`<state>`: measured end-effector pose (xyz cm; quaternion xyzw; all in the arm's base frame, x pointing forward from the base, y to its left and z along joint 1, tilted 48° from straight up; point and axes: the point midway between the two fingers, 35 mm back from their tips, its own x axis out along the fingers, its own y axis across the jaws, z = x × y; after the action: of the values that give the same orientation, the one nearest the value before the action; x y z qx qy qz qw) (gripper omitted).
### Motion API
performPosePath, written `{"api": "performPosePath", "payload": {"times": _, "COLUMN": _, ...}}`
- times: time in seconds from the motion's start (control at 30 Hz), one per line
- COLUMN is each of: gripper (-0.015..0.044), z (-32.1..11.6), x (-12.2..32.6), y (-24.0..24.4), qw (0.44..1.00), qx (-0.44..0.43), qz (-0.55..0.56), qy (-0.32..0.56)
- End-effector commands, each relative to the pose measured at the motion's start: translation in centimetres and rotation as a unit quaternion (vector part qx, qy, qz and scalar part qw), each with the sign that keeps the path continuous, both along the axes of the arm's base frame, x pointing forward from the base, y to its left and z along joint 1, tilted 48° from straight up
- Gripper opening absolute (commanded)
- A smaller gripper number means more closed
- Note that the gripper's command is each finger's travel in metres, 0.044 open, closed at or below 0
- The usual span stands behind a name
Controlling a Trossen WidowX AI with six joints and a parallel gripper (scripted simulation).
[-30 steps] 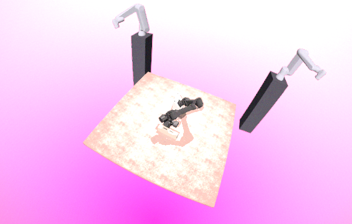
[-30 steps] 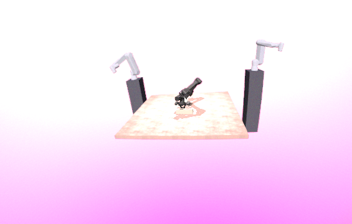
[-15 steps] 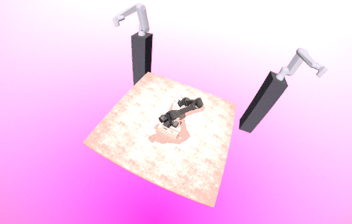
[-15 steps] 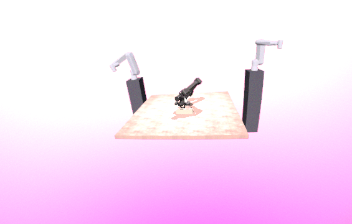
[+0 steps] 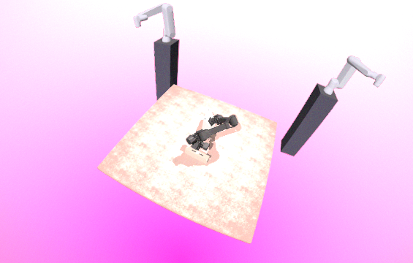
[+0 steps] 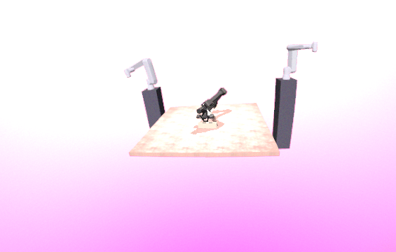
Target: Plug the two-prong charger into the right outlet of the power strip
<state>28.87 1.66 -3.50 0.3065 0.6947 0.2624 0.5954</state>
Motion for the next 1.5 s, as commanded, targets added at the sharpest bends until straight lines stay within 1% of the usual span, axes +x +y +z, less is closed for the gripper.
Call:
{"api": "performPosePath", "payload": {"times": 0.0, "gripper": 0.0000, "z": 0.06, "x": 0.19, "y": 0.00, "qw": 1.000, "qx": 0.001, "qz": -0.002, "qy": 0.000}}
{"api": "performPosePath", "payload": {"times": 1.47, "gripper": 0.0000, "z": 0.01, "x": 0.94, "y": -0.04, "qw": 1.000, "qx": 0.001, "qz": -0.002, "qy": 0.000}}
